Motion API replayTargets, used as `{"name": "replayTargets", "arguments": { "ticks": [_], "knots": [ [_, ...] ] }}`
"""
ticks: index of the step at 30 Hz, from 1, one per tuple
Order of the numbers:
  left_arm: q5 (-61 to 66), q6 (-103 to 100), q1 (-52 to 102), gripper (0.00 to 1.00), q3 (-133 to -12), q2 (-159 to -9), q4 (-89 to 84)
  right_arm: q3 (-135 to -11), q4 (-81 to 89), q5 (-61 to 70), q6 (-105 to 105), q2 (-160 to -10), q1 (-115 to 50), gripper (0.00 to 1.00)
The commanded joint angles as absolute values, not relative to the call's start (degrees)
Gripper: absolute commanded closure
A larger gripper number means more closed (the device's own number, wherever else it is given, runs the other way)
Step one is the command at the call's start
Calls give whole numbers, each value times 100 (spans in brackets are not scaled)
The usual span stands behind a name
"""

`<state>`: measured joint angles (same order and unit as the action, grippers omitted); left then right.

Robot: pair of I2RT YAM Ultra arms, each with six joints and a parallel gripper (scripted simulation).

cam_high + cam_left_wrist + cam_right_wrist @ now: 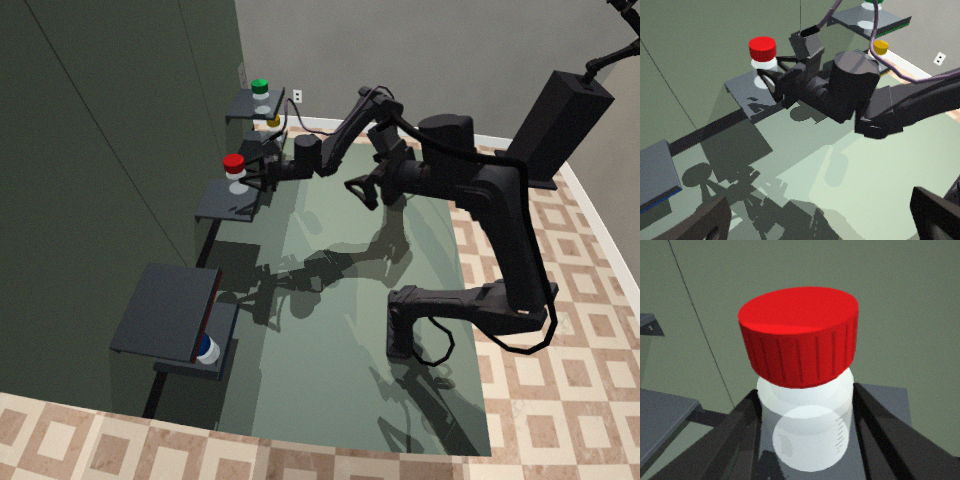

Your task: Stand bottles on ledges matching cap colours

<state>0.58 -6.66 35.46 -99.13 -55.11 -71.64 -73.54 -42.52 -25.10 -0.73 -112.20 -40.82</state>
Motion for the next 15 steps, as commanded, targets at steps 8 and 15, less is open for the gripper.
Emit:
{"name": "replayTargets", "arguments": {
  "ticks": [8,15],
  "knots": [
    [94,-627,3498,0,-10015,-5580,-7175,-7112,-4851,-2424,-66,-11300,-3984,51],
    [94,-627,3498,0,-10015,-5580,-7175,-6818,-5185,-2400,-86,-11502,-3957,51]
  ]
}}
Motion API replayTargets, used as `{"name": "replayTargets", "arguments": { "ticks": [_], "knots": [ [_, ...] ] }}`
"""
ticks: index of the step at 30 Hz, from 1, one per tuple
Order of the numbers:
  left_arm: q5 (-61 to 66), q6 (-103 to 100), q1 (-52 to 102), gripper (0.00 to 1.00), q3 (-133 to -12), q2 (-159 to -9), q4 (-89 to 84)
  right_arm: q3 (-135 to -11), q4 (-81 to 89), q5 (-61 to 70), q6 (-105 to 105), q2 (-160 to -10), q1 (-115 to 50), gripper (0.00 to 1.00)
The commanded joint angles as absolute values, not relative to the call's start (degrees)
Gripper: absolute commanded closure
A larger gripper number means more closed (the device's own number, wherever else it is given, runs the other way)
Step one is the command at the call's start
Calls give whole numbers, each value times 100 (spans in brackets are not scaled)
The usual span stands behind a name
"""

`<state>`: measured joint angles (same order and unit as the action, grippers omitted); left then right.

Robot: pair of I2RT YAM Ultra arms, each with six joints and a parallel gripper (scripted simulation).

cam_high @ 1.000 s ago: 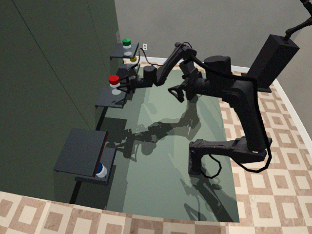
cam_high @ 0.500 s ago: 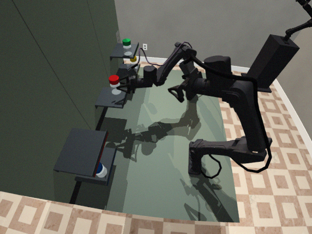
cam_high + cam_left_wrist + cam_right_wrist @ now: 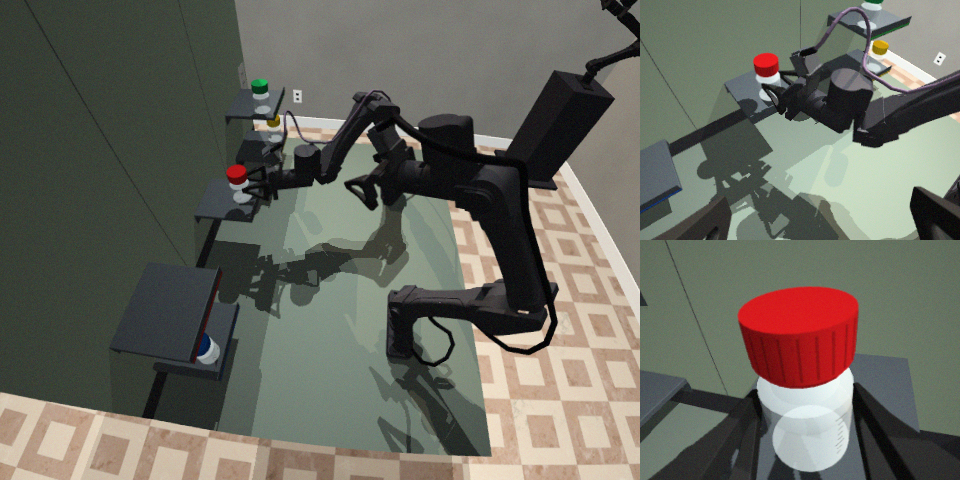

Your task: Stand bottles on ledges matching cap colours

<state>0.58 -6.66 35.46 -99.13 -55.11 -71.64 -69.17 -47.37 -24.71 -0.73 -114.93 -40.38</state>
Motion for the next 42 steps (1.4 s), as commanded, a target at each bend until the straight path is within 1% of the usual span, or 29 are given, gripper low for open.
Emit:
{"name": "replayTargets", "arguments": {
  "ticks": [1,9,12,13,22,31,37,39,42],
  "knots": [
    [94,-627,3498,0,-10015,-5580,-7175,-6785,-5211,-2397,-88,-11531,-3953,51],
    [94,-627,3498,0,-10015,-5580,-7175,-6722,-5167,-2408,-89,-11574,-3945,51],
    [94,-627,3498,0,-10015,-5580,-7175,-6722,-5167,-2409,-89,-11575,-3945,17],
    [94,-627,3498,0,-10015,-5580,-7175,-6722,-5168,-2409,-89,-11575,-3945,13],
    [94,-627,3498,0,-10015,-5580,-7175,-6488,-5343,-2519,-149,-11323,-4073,13],
    [94,-627,3498,0,-10015,-5580,-7175,-6000,-5530,-2689,-164,-11021,-4245,13],
    [94,-627,3498,0,-10015,-5580,-7175,-4849,-5922,-3071,-176,-10272,-4629,13],
    [94,-627,3498,0,-10015,-5580,-7175,-4849,-5922,-3071,-176,-10272,-4629,13],
    [94,-627,3498,0,-10015,-5580,-7175,-4286,-6086,-3310,-195,-9864,-4869,13]
  ]
}}
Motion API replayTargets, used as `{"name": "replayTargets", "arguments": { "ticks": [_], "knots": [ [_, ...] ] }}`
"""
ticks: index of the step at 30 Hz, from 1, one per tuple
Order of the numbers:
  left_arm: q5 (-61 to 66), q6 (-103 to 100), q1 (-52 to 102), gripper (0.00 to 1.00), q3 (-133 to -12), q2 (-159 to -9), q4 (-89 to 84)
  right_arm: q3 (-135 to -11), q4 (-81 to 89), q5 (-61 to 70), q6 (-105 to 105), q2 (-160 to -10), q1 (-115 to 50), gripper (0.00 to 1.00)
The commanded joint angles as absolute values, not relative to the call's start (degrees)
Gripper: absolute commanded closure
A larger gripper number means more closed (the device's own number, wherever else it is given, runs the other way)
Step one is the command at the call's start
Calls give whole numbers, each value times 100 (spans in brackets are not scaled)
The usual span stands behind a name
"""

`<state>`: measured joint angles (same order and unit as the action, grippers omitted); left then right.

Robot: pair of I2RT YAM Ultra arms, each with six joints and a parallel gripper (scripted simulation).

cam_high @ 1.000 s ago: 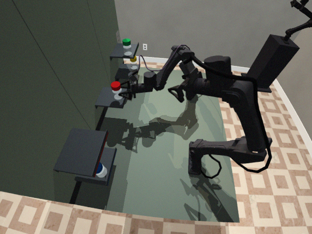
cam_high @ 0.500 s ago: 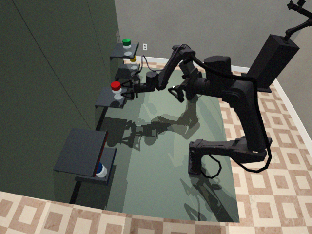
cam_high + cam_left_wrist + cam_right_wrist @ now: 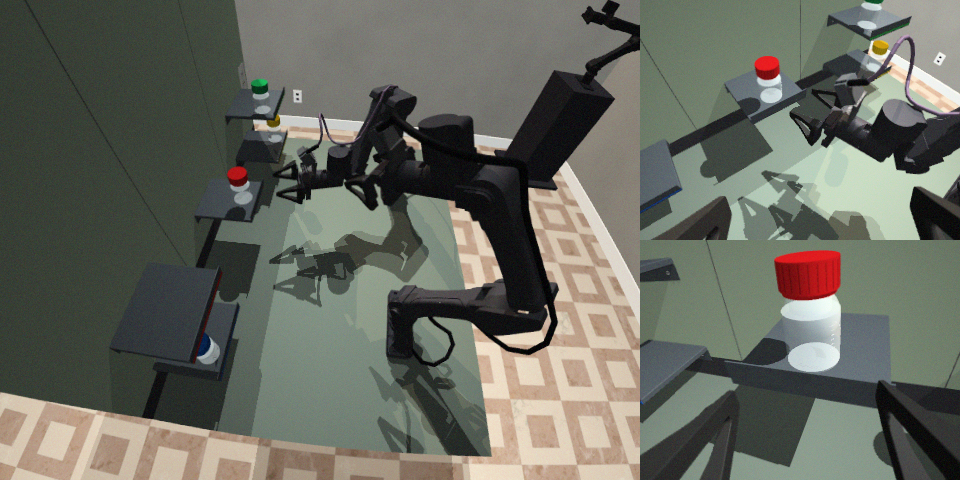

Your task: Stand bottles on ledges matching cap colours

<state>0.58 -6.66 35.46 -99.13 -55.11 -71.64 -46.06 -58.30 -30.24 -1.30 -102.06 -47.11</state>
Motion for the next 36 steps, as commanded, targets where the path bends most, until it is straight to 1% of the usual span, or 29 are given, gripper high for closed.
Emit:
{"name": "replayTargets", "arguments": {
  "ticks": [1,6,12,14,20,28,31,32,36],
  "knots": [
    [94,-627,3498,0,-10015,-5580,-7175,-4192,-6107,-3358,-192,-9798,-4912,13],
    [94,-627,3498,0,-10015,-5580,-7175,-4261,-6023,-3336,-146,-9858,-4883,13],
    [-530,-893,3625,0,-9624,-5700,-6054,-4097,-5449,-3163,-95,-9547,-4739,13],
    [-530,-893,3625,0,-9624,-5700,-6054,-4097,-5449,-3163,-95,-9547,-4739,13],
    [-1579,-1322,4026,0,-8590,-6087,-4354,-3809,-4126,-2736,-71,-8294,-4101,13],
    [-2853,-1808,4581,0,-7214,-6685,-2420,-4254,-1941,-1661,1,-6261,-2453,13],
    [-2953,-1830,4626,0,-7093,-6726,-2261,-4373,-1692,-1507,20,-6122,-2246,13],
    [-3113,-1791,4691,0,-6916,-6688,-2019,-4602,-1288,-1240,66,-6033,-1974,13],
    [-3264,-1764,4793,0,-6615,-6895,-1677,-5106,-687,-741,53,-5810,-1198,13]
  ]
}}
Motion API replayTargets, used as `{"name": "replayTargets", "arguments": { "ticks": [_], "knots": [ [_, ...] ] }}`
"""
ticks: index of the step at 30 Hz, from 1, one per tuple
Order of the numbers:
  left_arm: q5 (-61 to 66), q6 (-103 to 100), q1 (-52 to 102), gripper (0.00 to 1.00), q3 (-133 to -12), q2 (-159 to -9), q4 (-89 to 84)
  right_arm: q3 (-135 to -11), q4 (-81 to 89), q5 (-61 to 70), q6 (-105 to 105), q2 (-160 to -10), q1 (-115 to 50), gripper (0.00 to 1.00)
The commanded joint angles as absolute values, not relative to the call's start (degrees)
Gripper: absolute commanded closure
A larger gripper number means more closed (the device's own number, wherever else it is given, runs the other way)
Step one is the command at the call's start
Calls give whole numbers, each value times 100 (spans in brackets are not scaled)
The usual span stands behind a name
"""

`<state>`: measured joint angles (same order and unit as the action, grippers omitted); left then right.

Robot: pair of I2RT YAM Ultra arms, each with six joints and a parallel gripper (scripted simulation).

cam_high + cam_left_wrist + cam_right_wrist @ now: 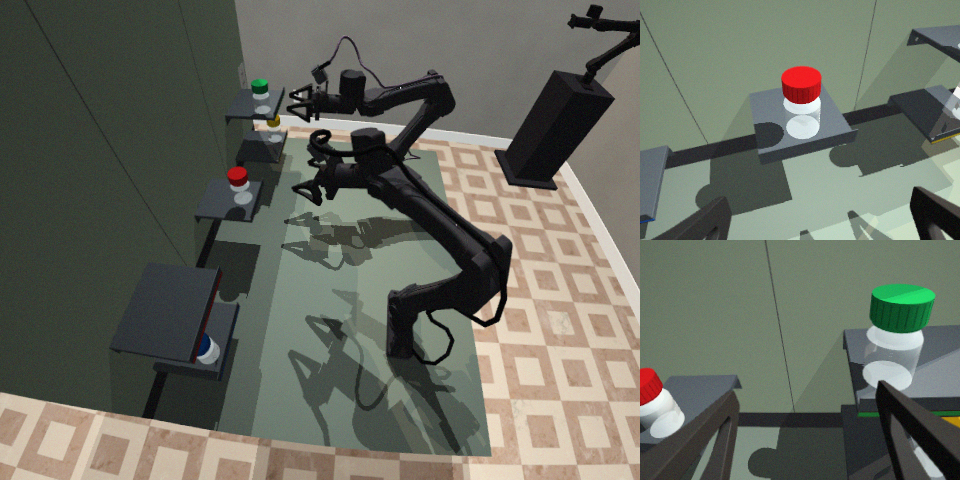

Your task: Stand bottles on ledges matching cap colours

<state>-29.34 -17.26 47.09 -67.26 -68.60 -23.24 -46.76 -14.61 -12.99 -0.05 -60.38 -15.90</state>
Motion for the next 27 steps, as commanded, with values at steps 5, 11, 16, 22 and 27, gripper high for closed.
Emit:
{"name": "replayTargets", "arguments": {
  "ticks": [5,11,16,22,27],
  "knots": [
    [-3236,-1710,4802,0,-6538,-6927,-1628,-5631,-209,-249,26,-5886,-506,13],
    [-3239,-1704,4802,0,-6581,-6875,-1611,-5984,14,12,7,-6010,-60,13],
    [-3239,-1700,4802,0,-6580,-6879,-1604,-6070,-31,-8,0,-6035,32,13],
    [-3239,-1700,4802,0,-6580,-6879,-1602,-6073,-26,-4,-1,-6037,34,13],
    [-3119,-1438,4691,19,-6449,-6981,-894,-6116,550,80,-128,-5924,-199,13]
  ]
}}
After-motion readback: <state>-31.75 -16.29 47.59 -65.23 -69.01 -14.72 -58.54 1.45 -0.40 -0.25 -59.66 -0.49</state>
